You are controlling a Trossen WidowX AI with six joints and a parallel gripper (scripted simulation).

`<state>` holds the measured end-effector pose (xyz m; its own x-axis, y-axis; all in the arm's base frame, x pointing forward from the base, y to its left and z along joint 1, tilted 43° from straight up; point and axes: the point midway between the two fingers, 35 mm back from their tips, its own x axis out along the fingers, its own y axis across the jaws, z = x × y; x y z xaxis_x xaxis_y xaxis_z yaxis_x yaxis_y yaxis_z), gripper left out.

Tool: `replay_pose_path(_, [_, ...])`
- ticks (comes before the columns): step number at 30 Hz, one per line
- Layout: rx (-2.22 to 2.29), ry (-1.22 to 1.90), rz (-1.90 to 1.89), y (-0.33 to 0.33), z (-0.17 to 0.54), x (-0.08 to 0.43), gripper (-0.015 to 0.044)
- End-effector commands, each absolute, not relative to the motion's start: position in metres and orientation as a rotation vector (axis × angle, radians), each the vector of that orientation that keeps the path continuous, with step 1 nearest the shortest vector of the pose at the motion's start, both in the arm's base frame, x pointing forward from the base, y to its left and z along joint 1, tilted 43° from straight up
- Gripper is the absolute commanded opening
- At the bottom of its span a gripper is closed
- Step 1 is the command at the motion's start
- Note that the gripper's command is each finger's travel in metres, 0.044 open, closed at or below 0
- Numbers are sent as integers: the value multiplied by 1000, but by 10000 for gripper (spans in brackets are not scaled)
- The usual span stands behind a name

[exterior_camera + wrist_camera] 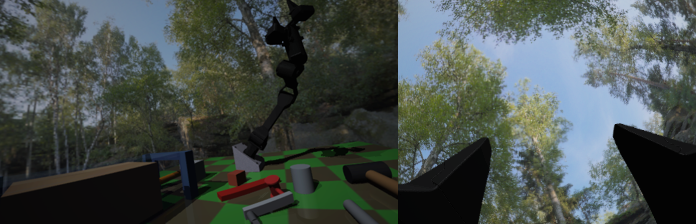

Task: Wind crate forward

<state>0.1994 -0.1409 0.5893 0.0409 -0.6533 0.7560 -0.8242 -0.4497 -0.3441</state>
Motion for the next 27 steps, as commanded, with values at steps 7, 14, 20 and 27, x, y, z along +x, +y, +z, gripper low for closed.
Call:
replay_pose_path(7, [2131,-1327,910,-139,576,278,440])
replay_pose_path(14, [2052,-951,378,-130,520,381,440])
replay_pose_path(20, [1926,-576,35,-114,445,450,440])
replay_pose_path(27, [1729,-48,-234,-85,343,498,440])
